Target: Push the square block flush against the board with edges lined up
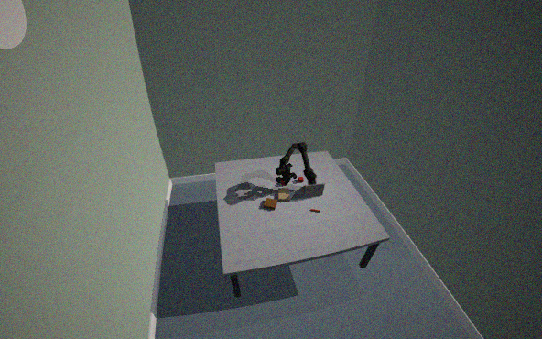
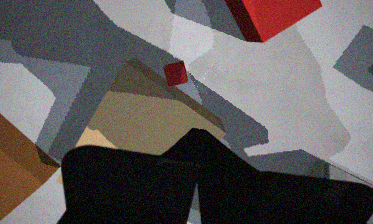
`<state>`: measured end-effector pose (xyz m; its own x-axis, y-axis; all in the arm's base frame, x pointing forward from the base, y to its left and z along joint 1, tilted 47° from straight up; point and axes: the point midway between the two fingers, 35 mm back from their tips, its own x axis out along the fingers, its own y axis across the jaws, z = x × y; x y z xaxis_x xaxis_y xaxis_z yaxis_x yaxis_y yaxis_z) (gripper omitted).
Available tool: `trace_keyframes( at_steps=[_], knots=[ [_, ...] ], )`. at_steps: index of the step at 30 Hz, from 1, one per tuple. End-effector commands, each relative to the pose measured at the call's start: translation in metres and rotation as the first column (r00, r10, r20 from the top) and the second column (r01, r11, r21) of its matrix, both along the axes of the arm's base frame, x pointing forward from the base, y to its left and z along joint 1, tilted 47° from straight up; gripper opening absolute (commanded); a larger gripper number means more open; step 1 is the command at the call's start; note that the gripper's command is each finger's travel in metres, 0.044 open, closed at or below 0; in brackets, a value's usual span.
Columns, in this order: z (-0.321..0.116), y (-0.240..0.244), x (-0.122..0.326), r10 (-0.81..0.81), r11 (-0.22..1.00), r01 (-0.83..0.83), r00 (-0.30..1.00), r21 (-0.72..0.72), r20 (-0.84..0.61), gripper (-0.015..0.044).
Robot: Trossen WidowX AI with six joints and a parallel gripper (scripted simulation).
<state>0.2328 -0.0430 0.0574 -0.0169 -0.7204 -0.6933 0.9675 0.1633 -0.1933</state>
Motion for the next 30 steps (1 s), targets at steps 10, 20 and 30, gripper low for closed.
trace_keyframes(
  at_steps=[10, 20, 30],
  knots=[
    [0.011, -0.017, -0.019, -0.261, 0.964, 0.266, 0.926, 0.019, 0.274, 0.0000],
    [-0.023, -0.061, -0.026, -0.311, 0.947, 0.321, 0.890, 0.028, 0.334, 0.0000],
    [-0.030, -0.054, -0.022, -0.312, 0.947, 0.320, 0.890, 0.032, 0.333, 0.0000]
  ],
)
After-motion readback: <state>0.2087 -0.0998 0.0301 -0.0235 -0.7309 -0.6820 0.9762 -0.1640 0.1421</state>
